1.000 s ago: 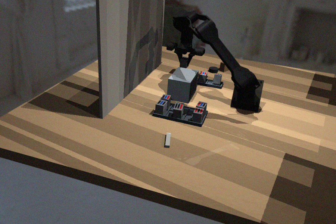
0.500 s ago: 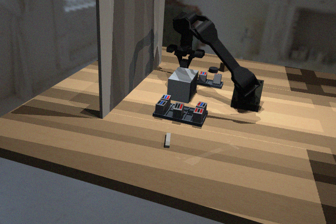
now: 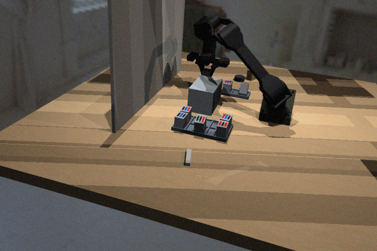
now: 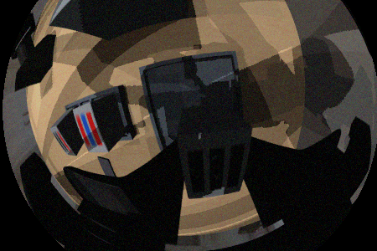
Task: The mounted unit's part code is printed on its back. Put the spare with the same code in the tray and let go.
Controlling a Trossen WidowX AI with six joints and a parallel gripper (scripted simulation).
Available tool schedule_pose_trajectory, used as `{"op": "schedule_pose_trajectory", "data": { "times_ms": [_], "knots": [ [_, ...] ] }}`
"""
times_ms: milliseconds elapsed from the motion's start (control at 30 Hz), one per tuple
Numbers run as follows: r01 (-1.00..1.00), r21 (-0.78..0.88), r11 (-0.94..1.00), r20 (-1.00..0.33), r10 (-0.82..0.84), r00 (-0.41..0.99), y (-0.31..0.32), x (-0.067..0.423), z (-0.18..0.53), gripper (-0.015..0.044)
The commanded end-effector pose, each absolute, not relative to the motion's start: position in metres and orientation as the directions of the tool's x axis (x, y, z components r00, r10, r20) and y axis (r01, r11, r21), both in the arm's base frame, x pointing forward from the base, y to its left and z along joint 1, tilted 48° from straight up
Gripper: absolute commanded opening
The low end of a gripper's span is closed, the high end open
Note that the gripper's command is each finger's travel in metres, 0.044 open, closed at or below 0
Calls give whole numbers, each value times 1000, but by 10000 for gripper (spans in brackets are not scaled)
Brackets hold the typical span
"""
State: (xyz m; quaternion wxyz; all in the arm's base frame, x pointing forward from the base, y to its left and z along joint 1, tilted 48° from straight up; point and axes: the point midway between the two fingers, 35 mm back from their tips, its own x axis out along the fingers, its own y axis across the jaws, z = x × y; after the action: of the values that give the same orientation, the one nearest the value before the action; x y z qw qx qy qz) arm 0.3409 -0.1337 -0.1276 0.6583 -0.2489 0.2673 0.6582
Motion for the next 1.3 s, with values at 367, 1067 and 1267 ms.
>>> {"op": "schedule_pose_trajectory", "data": {
  "times_ms": [367,1067,1267],
  "knots": [
    [-1000,27,14,-676,737,-8,-125,339,-134,0],
    [-1000,27,14,-675,738,-8,-113,337,-143,0],
    [-1000,24,9,-678,735,-9,-114,338,-143,131]
  ]
}}
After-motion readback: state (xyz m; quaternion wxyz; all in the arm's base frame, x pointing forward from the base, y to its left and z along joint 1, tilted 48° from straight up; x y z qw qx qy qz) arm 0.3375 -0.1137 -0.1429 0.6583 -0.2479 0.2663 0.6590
